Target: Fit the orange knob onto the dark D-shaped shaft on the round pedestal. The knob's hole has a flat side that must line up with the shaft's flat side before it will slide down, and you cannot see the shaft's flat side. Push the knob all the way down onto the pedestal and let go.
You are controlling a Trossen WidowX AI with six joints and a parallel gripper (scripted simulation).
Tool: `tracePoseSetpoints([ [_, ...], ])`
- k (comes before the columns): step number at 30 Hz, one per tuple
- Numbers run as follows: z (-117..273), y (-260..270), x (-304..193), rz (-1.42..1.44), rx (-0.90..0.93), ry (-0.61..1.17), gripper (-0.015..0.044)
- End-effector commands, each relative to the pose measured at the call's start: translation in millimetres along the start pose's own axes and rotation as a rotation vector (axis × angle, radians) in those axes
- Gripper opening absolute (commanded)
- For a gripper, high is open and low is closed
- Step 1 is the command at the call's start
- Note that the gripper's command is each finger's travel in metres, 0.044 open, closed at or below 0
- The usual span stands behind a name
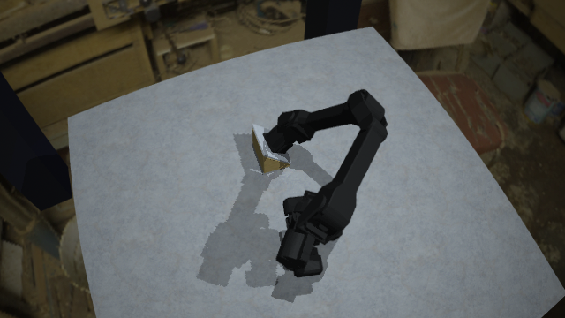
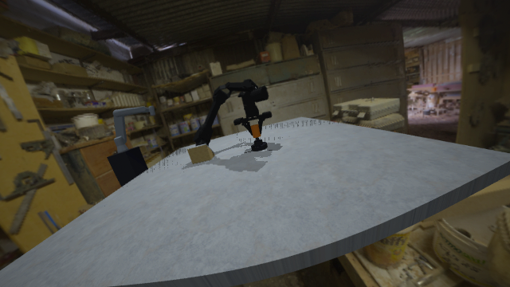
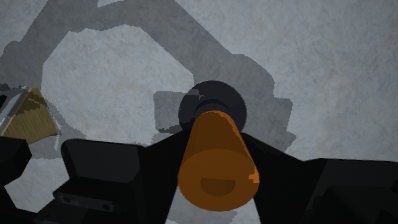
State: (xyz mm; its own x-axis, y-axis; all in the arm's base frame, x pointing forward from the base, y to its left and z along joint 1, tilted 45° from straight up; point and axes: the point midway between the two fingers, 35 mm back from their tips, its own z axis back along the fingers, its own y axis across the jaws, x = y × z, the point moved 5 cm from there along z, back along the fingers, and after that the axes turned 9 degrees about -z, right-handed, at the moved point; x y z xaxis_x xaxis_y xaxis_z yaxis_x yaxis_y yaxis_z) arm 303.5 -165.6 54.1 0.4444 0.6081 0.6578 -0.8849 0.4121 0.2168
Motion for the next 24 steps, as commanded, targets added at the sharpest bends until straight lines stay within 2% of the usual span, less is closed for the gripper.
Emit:
tracePoseSetpoints([
  [1,-0.3,-0.6,0.3,0.064,-0.003,0.000,0.0000],
  [24,-2.9,0.6,-0.2,0.064,-0.002,0.000,0.0000],
])
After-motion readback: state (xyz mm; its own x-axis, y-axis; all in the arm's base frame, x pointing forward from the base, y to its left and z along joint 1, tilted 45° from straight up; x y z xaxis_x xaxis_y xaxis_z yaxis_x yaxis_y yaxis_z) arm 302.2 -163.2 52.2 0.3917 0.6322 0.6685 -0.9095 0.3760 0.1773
